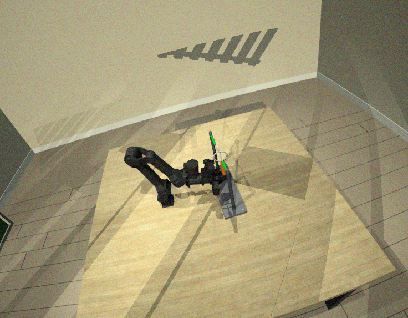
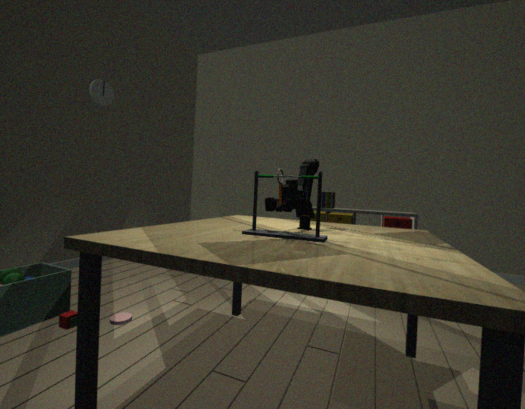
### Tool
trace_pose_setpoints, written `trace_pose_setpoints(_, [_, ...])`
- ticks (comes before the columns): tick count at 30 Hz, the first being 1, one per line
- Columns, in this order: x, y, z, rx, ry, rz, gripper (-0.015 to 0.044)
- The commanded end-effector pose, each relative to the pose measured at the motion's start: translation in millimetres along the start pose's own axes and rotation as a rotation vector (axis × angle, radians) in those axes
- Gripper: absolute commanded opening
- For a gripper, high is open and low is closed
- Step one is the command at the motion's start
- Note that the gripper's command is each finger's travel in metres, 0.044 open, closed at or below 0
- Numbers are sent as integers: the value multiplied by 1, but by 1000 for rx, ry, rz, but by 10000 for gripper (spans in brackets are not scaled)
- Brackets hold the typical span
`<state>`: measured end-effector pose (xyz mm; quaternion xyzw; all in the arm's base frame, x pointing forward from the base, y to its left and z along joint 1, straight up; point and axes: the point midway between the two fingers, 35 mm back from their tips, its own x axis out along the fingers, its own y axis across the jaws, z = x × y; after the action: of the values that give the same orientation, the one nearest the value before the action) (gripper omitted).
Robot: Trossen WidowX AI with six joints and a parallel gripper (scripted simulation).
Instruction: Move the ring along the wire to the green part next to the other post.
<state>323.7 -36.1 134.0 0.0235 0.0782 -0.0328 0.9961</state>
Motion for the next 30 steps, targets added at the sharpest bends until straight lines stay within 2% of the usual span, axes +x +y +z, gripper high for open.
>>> trace_pose_setpoints(1, [-1,5,-2,15,5,-18,-150])
trace_pose_setpoints(18, [0,19,0,-10,13,18,-150])
trace_pose_setpoints(30, [-18,20,-1,-88,159,113,-150])
